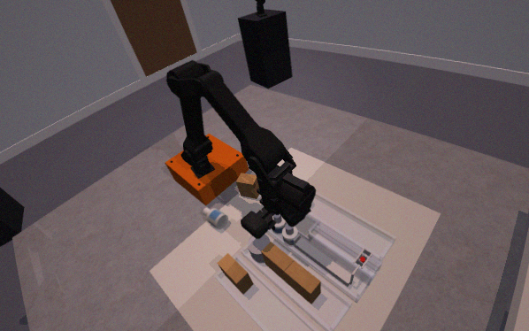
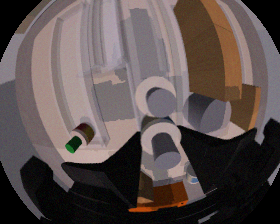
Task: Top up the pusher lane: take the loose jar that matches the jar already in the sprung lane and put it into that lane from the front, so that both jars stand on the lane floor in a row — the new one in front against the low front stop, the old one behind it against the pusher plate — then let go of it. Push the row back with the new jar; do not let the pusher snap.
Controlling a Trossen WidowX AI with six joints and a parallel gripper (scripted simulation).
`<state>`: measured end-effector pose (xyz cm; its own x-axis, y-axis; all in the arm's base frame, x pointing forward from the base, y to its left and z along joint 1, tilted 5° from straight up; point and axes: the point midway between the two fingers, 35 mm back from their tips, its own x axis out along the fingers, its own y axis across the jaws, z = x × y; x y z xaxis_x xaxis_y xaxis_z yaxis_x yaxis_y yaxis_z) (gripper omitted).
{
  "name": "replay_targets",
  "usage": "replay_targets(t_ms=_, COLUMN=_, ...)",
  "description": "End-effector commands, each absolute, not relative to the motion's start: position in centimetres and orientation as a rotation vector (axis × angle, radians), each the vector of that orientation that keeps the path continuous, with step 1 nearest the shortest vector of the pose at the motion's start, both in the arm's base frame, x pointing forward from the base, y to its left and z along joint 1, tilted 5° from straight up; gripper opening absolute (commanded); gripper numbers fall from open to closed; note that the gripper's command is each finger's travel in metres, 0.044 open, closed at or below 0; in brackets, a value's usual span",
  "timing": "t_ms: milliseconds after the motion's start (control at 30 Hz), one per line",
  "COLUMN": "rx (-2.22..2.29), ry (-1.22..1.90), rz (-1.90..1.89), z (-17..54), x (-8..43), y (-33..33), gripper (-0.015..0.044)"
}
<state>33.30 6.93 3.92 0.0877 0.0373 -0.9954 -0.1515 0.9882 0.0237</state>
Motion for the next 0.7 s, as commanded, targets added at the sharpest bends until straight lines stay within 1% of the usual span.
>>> replay_targets(t_ms=0, rx=-0.097, ry=1.454, rz=0.143, z=3.80, x=33.84, y=7.00, gripper=0.0000)
replay_targets(t_ms=667, rx=-0.097, ry=1.455, rz=0.143, z=3.12, x=33.79, y=7.00, gripper=0.0000)
